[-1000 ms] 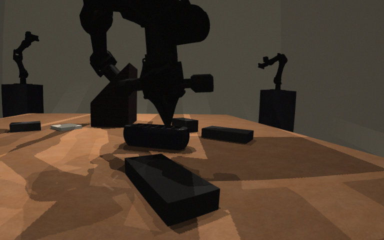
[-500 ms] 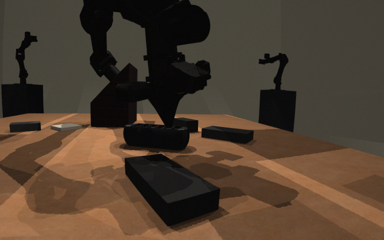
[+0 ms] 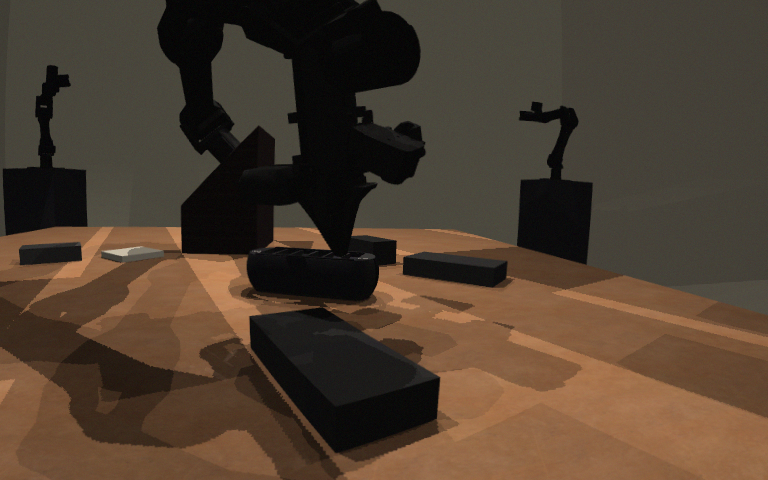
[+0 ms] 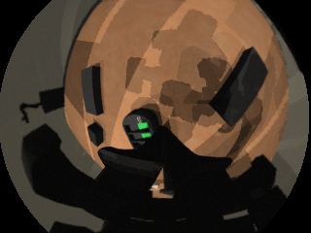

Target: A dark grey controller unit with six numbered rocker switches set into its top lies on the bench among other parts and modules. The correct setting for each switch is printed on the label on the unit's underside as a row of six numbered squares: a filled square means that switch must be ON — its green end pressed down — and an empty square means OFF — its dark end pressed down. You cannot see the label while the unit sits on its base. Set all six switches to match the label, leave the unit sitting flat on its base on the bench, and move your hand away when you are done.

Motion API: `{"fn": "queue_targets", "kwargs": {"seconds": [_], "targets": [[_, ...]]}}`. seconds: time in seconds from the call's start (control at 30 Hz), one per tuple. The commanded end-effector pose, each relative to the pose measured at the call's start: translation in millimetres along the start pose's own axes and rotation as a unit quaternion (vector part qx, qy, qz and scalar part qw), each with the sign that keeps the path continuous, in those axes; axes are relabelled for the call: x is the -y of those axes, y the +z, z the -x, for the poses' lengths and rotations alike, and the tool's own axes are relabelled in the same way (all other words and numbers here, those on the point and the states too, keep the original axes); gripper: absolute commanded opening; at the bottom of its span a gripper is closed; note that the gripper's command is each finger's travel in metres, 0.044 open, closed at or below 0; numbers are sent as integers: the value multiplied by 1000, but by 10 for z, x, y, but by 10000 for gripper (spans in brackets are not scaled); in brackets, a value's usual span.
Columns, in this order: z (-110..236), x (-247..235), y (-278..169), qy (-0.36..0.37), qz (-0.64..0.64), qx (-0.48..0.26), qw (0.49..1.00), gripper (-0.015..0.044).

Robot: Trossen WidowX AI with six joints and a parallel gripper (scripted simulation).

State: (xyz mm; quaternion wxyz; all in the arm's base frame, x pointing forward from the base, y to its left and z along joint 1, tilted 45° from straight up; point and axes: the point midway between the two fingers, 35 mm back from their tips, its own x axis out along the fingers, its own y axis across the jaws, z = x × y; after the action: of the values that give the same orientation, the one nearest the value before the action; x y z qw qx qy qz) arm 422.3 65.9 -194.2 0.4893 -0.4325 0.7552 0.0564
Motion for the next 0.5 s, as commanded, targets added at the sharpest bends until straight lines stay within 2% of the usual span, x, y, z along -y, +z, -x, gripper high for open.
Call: {"fn": "queue_targets", "kwargs": {"seconds": [0.0, 0.1, 0.23, 0.33, 0.47], "targets": [[-10, -82, -38, -27, -130, 9, 991, 0], [-28, -155, -100, -47, -267, 26, 962, 0], [-51, -256, -222, -66, -440, 58, 894, 0], [-68, -332, -343, -73, -559, 86, 822, 0], [-88, -431, -543, -70, -699, 128, 700, 0]]}}
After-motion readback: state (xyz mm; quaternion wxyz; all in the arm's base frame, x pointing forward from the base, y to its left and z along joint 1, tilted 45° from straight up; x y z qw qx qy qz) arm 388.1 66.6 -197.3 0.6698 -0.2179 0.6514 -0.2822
